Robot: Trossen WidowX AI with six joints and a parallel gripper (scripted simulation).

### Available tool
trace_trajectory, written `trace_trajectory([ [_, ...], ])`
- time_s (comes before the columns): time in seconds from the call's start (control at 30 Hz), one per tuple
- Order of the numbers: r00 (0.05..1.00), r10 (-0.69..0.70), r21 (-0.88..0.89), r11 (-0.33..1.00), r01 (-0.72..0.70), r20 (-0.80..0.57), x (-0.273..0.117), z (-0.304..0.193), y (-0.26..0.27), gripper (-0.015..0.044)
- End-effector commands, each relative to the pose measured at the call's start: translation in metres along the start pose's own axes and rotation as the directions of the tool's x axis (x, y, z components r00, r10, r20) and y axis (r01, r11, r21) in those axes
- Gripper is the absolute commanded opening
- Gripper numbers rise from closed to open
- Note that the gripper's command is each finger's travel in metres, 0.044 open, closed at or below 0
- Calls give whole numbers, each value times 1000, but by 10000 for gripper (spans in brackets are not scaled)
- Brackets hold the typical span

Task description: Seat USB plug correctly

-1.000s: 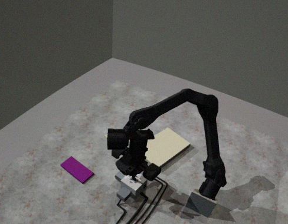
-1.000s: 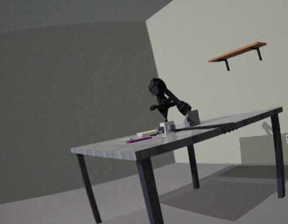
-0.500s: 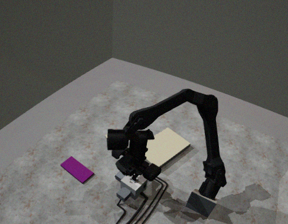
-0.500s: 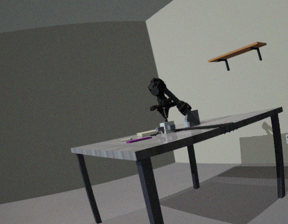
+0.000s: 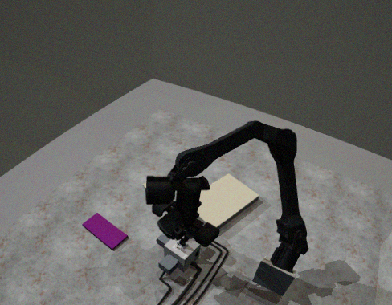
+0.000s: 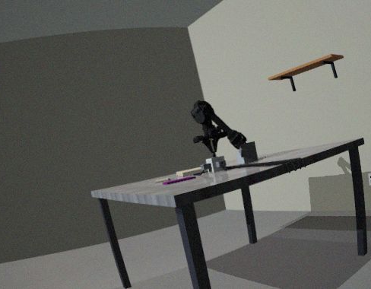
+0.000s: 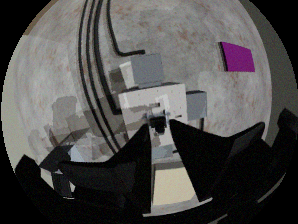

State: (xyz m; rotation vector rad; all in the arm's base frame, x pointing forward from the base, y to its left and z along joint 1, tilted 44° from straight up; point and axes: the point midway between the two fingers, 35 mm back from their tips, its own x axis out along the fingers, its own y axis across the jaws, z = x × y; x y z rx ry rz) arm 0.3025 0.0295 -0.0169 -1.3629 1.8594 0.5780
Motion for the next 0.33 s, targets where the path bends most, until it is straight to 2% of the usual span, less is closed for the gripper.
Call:
trace_trajectory([
  [0.0, 1000, 0, 0, 1000, 0, 0, -2, 0, 0, 95],
  [0.3, 1000, 0, 0, 1000, 0, 0, -11, 1, 0, 95],
])
